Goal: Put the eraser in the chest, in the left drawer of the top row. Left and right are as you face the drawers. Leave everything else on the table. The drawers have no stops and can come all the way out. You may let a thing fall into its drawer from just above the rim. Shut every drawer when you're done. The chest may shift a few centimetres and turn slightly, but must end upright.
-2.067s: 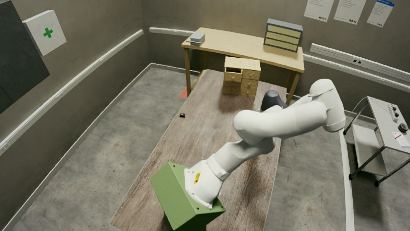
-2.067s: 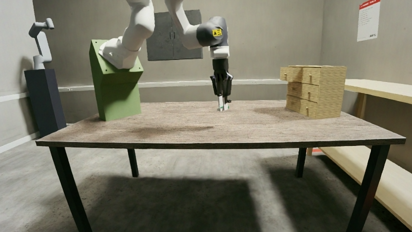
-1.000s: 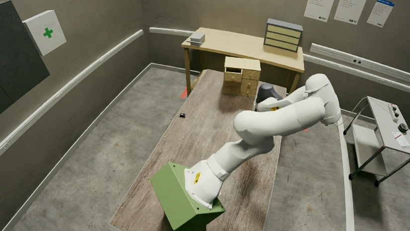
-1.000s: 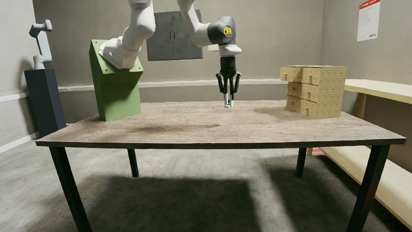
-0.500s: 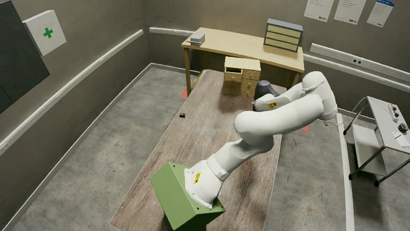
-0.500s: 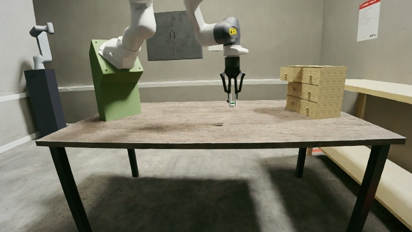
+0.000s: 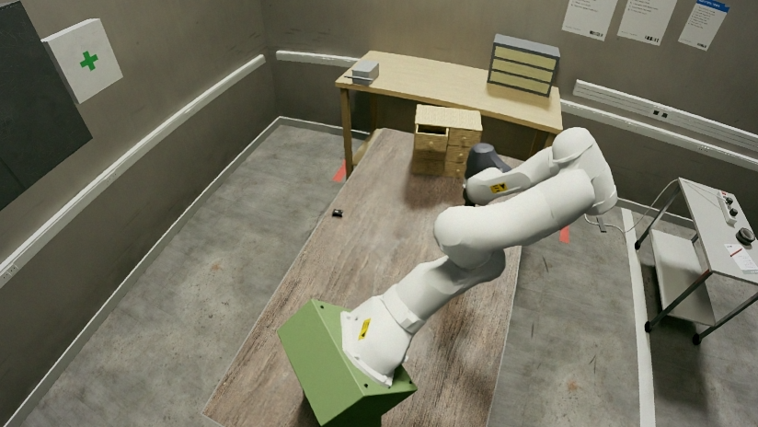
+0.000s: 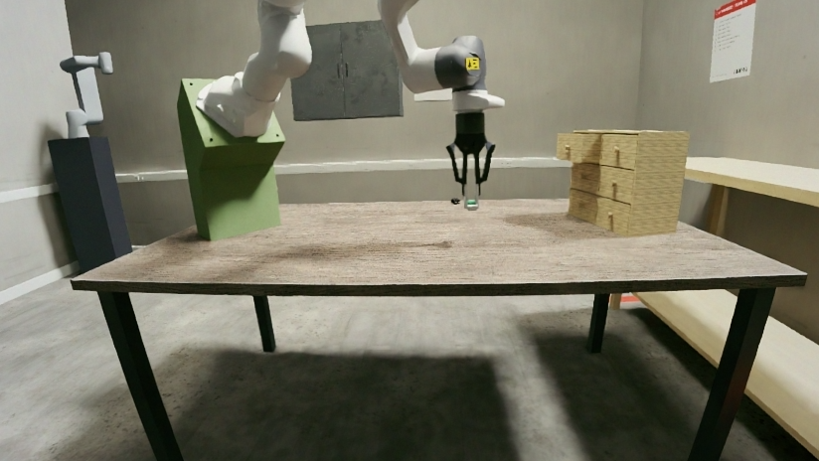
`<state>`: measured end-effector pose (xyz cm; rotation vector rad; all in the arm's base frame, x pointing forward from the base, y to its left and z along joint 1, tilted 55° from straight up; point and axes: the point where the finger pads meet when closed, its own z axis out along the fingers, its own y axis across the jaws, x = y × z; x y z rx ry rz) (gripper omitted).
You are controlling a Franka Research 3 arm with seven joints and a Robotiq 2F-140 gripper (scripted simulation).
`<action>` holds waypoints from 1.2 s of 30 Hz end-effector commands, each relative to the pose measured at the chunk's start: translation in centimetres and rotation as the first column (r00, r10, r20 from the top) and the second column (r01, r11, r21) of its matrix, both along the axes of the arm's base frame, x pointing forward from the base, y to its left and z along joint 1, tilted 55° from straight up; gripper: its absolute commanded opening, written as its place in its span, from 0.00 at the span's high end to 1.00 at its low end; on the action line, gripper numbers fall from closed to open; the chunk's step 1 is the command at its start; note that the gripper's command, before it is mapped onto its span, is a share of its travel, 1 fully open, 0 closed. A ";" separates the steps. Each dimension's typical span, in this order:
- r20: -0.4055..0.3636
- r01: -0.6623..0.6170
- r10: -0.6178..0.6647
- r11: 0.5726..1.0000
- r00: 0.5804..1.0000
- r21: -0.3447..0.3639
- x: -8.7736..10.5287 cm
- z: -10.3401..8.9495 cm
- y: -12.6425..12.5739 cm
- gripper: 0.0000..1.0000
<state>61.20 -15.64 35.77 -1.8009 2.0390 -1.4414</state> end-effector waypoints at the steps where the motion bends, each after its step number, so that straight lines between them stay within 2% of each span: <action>1: -0.083 -0.065 0.060 0.996 0.995 -0.058 0.5 0.0 0.4 0.80; 16: -0.206 -0.186 0.153 0.970 0.967 -0.155 2.9 0.5 2.4 0.80; 36: -0.387 -0.368 0.252 0.893 0.887 -0.260 6.3 1.1 5.2 0.80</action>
